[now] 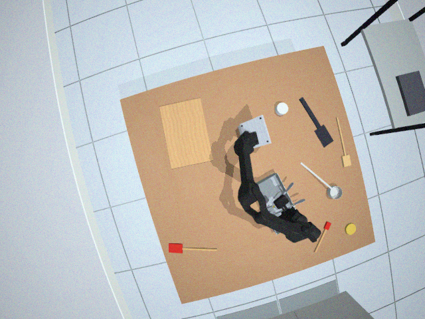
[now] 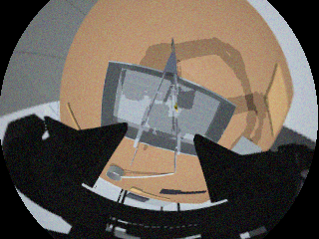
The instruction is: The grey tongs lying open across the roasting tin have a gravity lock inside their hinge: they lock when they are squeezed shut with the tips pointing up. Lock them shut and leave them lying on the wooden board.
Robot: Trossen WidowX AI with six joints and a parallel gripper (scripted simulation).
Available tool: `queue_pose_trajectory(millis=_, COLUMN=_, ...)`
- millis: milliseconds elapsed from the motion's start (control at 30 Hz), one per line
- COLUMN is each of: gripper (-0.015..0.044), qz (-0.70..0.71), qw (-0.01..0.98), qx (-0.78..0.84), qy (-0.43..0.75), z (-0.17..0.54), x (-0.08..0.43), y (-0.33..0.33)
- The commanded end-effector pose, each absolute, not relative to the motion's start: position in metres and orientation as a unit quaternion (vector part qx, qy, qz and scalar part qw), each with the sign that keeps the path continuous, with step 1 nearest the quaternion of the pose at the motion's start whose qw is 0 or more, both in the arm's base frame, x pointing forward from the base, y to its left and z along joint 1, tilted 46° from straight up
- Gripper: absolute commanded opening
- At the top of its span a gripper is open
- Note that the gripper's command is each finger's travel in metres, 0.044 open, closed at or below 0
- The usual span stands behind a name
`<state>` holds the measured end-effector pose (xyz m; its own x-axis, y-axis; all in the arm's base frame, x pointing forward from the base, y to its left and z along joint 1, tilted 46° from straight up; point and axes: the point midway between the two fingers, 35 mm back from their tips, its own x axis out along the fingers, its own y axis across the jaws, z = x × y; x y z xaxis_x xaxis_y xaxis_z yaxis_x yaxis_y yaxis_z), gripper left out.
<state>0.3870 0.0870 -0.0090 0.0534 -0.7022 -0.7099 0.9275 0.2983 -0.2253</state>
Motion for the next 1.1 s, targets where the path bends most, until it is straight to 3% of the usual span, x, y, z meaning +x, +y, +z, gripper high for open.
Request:
queue_pose_trajectory(millis=0, gripper=0.044, qz=-0.573, qw=0.712, qx=0.145, qy=0.379, z=-0.013, x=0.388, y=0.082)
queue_pose_trajectory(millis=1067, gripper=0.044, qz=-0.573, qw=0.712, qx=0.145, qy=0.379, z=-0.051, x=0.393, y=0.044)
